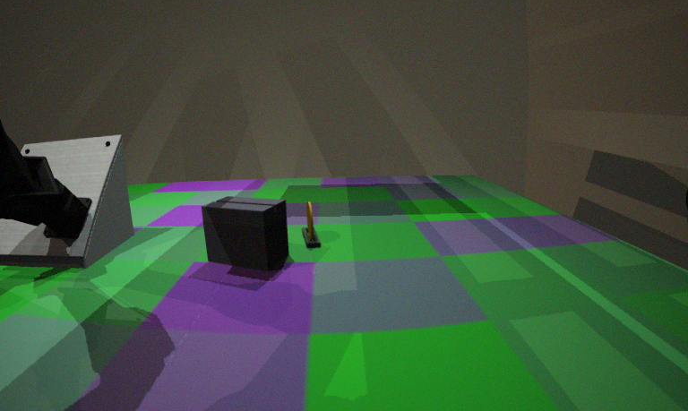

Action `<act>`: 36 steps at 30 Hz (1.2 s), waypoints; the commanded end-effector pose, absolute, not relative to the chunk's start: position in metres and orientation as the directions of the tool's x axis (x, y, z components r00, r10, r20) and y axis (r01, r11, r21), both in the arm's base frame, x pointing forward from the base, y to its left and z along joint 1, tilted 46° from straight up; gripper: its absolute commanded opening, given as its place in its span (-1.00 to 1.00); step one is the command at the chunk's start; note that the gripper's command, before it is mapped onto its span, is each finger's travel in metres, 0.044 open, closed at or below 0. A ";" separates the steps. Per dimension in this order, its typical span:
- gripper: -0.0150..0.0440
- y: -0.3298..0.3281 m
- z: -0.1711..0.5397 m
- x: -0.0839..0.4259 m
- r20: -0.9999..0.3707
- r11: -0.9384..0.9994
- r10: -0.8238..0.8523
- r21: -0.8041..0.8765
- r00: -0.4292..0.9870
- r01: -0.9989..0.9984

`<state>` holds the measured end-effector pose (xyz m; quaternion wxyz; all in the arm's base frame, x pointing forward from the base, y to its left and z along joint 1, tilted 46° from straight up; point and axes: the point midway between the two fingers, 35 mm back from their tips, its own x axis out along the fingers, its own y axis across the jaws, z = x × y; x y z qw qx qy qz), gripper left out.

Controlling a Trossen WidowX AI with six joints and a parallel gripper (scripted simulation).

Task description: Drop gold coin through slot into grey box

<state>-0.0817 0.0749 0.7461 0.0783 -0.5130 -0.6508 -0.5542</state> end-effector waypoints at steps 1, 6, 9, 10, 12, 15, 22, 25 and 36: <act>0.05 0.039 0.747 -0.110 0.684 -0.086 0.477 0.661 -0.552 0.745; 0.05 -0.019 0.744 -0.139 0.686 -0.005 0.307 0.694 -0.660 0.720; 0.05 -0.057 0.740 -0.150 0.679 0.040 0.195 0.715 -0.707 0.698; 0.05 -0.070 0.738 -0.153 0.676 0.053 0.156 0.722 -0.720 0.690; 0.05 -0.097 0.733 -0.156 0.667 0.079 0.077 0.737 -0.741 0.672; 0.05 -0.134 0.726 -0.156 0.651 0.111 -0.035 0.757 -0.758 0.644; 0.05 -0.216 0.704 -0.139 0.598 0.160 -0.278 0.800 -0.752 0.578; 0.05 -0.250 0.692 -0.124 0.568 0.173 -0.382 0.819 -0.729 0.547; 0.05 -0.360 0.634 -0.030 0.414 0.171 -0.726 0.882 -0.549 0.440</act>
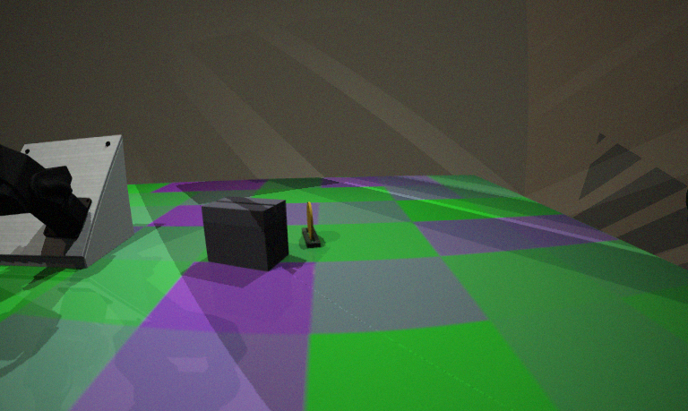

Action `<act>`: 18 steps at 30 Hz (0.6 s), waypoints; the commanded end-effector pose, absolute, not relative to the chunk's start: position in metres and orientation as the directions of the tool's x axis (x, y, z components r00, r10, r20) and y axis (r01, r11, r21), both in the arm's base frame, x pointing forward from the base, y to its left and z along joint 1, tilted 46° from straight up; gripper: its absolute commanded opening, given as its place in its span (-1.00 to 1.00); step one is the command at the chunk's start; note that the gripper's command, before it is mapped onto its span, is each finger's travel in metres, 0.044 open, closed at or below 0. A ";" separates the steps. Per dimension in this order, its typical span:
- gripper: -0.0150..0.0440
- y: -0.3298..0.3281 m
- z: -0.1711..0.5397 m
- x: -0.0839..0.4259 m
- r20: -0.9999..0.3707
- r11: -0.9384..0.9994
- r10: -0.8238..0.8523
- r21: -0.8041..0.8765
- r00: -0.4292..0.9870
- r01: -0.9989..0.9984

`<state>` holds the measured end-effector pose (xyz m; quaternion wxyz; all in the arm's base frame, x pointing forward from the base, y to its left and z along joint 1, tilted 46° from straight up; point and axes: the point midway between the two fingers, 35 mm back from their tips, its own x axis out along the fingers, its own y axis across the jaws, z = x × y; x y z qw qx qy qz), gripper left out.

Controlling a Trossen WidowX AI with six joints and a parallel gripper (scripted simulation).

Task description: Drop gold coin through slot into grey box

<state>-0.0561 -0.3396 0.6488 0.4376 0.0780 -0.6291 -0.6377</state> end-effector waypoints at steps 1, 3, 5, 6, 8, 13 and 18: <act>0.05 -0.368 0.628 -0.019 0.397 0.166 -0.752 0.887 -0.526 0.431; 0.05 -0.382 0.615 0.005 0.362 0.156 -0.801 0.895 -0.477 0.417; 0.05 -0.395 0.601 0.029 0.325 0.144 -0.845 0.903 -0.426 0.404; 0.05 -0.400 0.594 0.042 0.306 0.137 -0.864 0.907 -0.399 0.399; 0.05 -0.409 0.579 0.069 0.266 0.122 -0.901 0.913 -0.342 0.390; 0.05 -0.422 0.539 0.141 0.159 0.076 -0.969 0.922 -0.191 0.380; 0.05 -0.419 0.496 0.214 0.045 0.026 -0.998 0.920 -0.040 0.390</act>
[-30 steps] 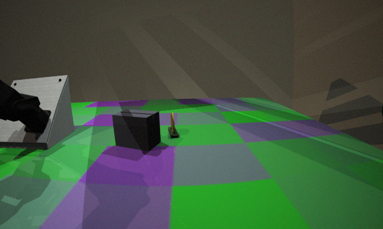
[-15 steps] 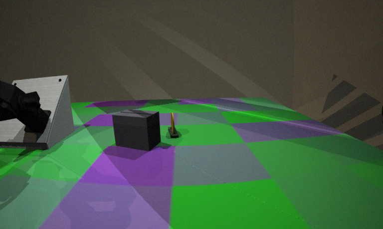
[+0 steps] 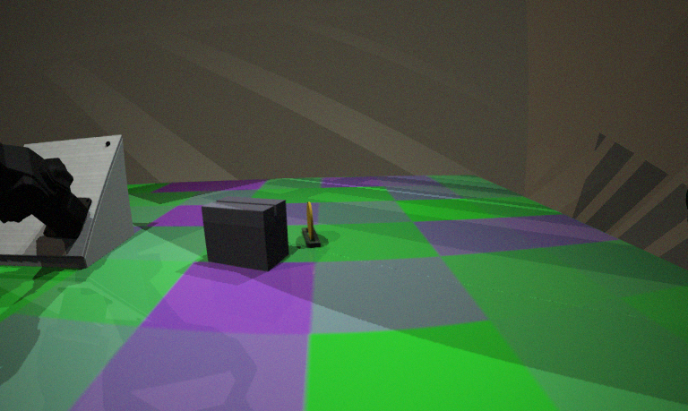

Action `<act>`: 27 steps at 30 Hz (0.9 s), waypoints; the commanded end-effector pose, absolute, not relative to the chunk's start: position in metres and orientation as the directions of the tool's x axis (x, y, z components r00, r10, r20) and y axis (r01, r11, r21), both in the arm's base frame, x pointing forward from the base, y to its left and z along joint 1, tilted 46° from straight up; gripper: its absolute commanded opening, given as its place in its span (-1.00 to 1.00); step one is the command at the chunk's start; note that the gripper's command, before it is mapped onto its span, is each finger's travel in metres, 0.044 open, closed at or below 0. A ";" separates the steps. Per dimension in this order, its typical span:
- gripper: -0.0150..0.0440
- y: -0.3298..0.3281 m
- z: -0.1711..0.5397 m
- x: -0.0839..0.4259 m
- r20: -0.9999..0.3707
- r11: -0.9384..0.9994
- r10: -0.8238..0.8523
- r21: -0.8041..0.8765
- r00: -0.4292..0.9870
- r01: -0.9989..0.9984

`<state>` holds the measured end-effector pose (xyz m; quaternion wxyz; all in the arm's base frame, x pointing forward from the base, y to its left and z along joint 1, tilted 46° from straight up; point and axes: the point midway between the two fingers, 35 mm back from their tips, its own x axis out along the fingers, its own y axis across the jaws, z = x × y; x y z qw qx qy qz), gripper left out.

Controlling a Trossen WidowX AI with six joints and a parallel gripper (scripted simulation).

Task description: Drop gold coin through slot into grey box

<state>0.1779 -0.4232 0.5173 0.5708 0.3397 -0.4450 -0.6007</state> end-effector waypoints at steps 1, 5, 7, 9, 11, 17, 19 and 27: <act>0.05 -0.416 0.488 0.228 0.022 0.016 -1.000 0.919 -0.010 0.394; 0.05 -0.400 0.452 0.285 -0.072 -0.022 -0.992 0.907 0.103 0.422; 0.05 -0.388 0.432 0.313 -0.120 -0.039 -0.981 0.896 0.155 0.443; 0.05 -0.375 0.412 0.339 -0.169 -0.057 -0.965 0.882 0.202 0.468; 0.05 -0.358 0.398 0.360 -0.195 -0.055 -0.950 0.873 0.244 0.485; 0.05 -0.314 0.350 0.411 -0.306 -0.086 -0.894 0.833 0.327 0.546; 0.05 -0.299 0.334 0.424 -0.345 -0.097 -0.872 0.816 0.346 0.570; 0.05 -0.201 0.245 0.478 -0.544 -0.128 -0.741 0.690 0.393 0.713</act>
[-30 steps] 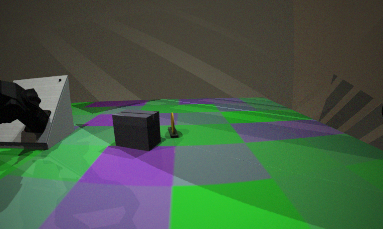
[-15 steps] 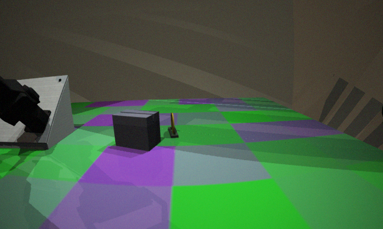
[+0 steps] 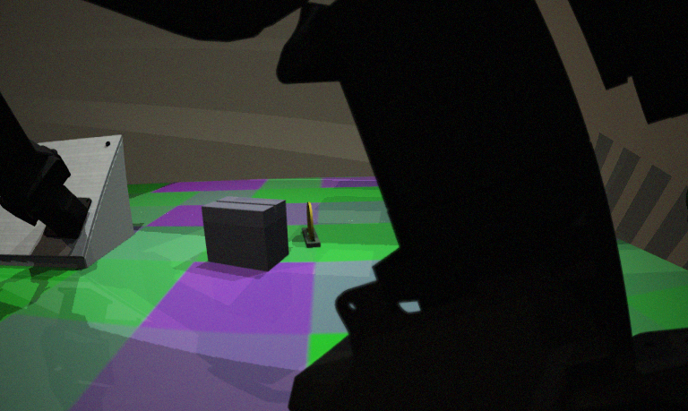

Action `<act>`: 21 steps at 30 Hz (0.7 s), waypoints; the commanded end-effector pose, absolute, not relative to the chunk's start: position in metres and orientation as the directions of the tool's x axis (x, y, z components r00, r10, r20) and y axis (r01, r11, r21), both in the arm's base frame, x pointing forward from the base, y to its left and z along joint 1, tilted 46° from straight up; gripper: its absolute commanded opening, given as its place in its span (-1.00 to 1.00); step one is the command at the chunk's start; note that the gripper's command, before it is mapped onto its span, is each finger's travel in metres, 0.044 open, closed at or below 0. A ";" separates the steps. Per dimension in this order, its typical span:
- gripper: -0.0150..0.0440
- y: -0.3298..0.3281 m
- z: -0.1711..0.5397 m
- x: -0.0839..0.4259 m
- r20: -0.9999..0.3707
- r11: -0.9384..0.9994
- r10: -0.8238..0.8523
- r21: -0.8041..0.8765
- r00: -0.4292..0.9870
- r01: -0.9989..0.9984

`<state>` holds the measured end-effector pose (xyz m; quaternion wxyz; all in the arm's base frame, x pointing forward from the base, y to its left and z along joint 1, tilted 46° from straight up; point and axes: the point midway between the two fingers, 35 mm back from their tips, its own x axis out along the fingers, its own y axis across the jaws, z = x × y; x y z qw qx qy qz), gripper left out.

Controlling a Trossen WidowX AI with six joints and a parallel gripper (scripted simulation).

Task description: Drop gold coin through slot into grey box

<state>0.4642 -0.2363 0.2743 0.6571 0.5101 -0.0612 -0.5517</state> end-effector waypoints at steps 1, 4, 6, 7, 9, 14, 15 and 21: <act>0.05 -0.187 0.234 0.482 -0.566 -0.128 -0.725 0.670 0.392 0.731; 0.05 -0.145 0.202 0.490 -0.630 -0.118 -0.678 0.603 0.380 0.789; 0.05 -0.115 0.180 0.493 -0.668 -0.106 -0.649 0.553 0.364 0.827; 0.05 -0.100 0.170 0.493 -0.686 -0.098 -0.636 0.526 0.354 0.845; 0.05 -0.071 0.150 0.491 -0.717 -0.079 -0.614 0.472 0.330 0.878; 0.05 0.001 0.103 0.474 -0.772 -0.022 -0.582 0.328 0.255 0.944; 0.05 0.015 0.094 0.468 -0.779 -0.009 -0.581 0.297 0.237 0.955; 0.05 0.092 0.048 0.422 -0.780 0.075 -0.611 0.114 0.136 0.991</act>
